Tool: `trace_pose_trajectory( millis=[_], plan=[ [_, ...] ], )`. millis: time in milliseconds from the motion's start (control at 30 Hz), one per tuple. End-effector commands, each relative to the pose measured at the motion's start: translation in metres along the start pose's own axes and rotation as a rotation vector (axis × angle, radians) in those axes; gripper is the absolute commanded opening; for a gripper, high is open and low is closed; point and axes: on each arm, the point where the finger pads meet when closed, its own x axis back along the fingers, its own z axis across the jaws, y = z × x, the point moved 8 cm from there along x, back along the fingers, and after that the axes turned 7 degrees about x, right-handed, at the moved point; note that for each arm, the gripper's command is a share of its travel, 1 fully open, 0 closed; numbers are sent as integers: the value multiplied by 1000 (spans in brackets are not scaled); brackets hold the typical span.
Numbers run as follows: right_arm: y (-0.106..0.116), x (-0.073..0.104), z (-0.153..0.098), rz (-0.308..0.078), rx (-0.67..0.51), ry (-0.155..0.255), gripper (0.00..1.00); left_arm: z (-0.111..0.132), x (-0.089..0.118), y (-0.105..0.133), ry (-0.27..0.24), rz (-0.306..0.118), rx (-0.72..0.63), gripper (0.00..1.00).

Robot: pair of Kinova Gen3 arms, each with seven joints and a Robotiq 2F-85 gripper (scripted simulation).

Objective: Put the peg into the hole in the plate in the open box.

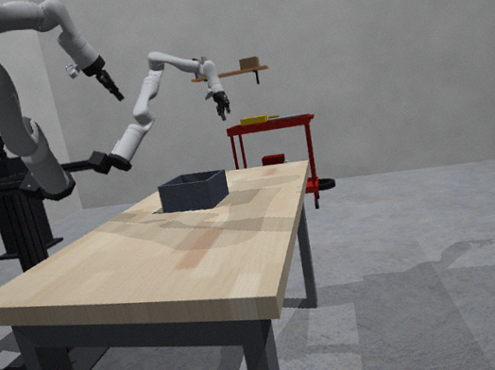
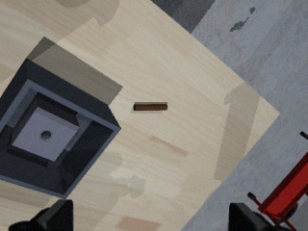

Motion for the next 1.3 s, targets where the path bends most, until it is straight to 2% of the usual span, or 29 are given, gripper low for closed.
trace_pose_trajectory(
  millis=[0, 100, 133, 600, 667, 700, 1167, 1233, 1267],
  plan=[
    [0, 0, 0, -2, 0, 1, 1000, 17, 0, 2, 32, -3, 37, 1000],
    [0, 0, 0, -2, 0, 1, 1000, 21, -1, 3, 40, -4, 47, 1000],
    [0, 0, 0, -2, 0, 1, 1000, 34, 0, 3, 64, -5, 74, 1000],
    [0, 0, 0, -2, 0, 1, 1000, 94, 4, 2, 180, -13, 208, 1000],
    [0, 0, 0, -2, 0, 1, 1000, 94, 4, 2, 180, -13, 208, 1000],
    [0, 0, 0, -2, 0, 1, 1000, 106, 6, 1, 204, -15, 235, 1000],
    [0, 0, 0, -2, 0, 1, 1000, 164, 19, -10, 319, -22, 368, 1000],
    [0, 0, 0, -2, 0, 1, 1000, 164, 19, -10, 319, -22, 368, 1000],
    [0, 0, 0, -2, 0, 1, 1000, 176, 22, -13, 343, -24, 395, 1000]
  ],
)
